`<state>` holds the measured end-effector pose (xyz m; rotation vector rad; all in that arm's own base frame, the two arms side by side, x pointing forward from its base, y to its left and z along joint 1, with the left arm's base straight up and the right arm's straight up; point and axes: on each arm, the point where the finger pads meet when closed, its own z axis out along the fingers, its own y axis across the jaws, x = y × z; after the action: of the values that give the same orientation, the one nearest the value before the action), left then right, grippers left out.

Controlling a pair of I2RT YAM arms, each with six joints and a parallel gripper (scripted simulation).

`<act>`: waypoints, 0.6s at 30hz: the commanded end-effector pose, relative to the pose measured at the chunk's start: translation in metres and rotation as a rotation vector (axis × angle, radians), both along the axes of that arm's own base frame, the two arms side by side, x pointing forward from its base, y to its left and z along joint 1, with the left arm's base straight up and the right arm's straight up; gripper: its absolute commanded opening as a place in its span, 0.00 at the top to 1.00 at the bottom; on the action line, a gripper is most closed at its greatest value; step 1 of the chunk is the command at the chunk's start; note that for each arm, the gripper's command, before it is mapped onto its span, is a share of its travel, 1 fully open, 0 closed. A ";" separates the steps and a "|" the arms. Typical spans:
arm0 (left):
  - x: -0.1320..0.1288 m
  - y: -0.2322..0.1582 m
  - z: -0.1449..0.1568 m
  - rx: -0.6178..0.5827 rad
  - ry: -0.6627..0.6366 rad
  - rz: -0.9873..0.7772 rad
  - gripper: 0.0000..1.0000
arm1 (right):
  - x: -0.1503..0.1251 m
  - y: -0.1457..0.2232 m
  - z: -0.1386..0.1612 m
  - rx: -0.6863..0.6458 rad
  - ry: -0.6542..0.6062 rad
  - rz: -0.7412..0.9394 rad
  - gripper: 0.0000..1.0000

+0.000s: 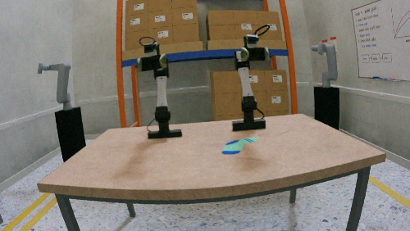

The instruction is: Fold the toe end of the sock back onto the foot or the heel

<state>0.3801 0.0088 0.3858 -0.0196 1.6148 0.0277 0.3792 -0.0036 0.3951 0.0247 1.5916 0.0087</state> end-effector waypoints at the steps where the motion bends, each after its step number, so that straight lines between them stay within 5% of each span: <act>1: -0.003 0.001 0.010 -0.003 -0.029 0.004 0.00 | -0.003 -0.001 0.010 -0.004 -0.029 -0.004 0.00; 18: -0.004 0.001 0.017 -0.003 -0.044 0.004 0.00 | -0.005 -0.001 0.020 -0.004 -0.055 -0.004 0.00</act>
<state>0.3801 0.0088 0.3858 -0.0196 1.6148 0.0277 0.3792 -0.0036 0.3951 0.0247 1.5916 0.0087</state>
